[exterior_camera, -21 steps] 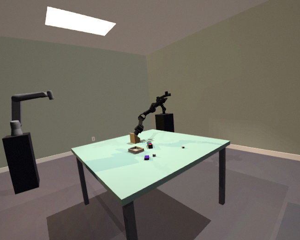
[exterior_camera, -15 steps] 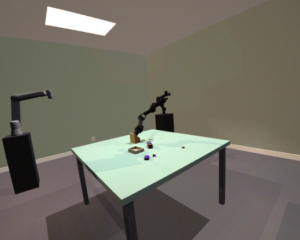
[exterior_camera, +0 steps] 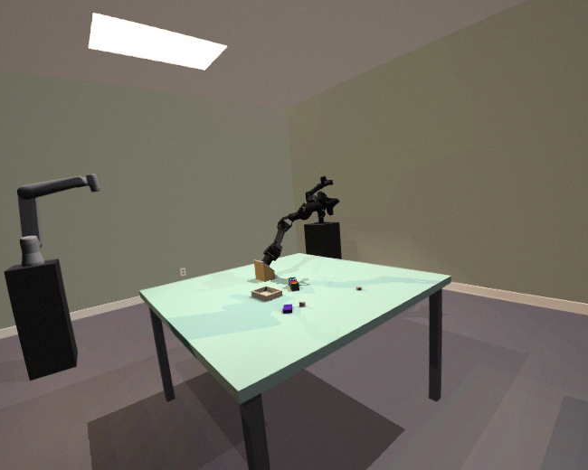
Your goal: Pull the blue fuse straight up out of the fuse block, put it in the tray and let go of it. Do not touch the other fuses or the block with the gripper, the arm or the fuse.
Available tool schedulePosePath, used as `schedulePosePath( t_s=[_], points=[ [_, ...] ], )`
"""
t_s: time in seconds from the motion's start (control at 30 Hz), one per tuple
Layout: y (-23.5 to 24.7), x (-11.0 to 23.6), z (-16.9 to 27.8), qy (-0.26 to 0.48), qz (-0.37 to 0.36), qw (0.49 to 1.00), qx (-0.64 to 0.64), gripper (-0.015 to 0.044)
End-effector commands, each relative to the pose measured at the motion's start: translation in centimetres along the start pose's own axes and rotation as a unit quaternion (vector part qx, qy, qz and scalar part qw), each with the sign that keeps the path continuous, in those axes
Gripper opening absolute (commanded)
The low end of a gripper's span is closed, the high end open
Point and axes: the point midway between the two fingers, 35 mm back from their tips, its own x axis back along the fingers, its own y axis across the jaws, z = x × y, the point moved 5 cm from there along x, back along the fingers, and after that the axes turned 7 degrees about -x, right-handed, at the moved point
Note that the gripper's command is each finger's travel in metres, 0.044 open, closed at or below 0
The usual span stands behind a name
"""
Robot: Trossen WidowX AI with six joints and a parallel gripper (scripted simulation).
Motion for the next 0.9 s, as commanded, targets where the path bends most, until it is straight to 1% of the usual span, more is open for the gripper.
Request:
schedulePosePath(
  t_s=[0.0,0.2,0.37,0.5,0.63,0.87],
  points=[
    [-3.9,-1.1,5.3,0.115,0.041,0.991,0.051,0.0065],
    [-8.0,-0.5,12.4,0.269,0.057,0.956,0.098,0.0065],
    [-10.7,1.5,18.4,0.4,0.034,0.907,0.128,0.0065],
    [-12.1,3.8,22.7,0.492,-0.007,0.86,0.138,0.0065],
    [-12.8,6.5,26.3,0.567,-0.063,0.81,0.134,0.0065],
    [-12.7,11.9,31.2,0.659,-0.189,0.723,0.091,0.0065]
  ],
)
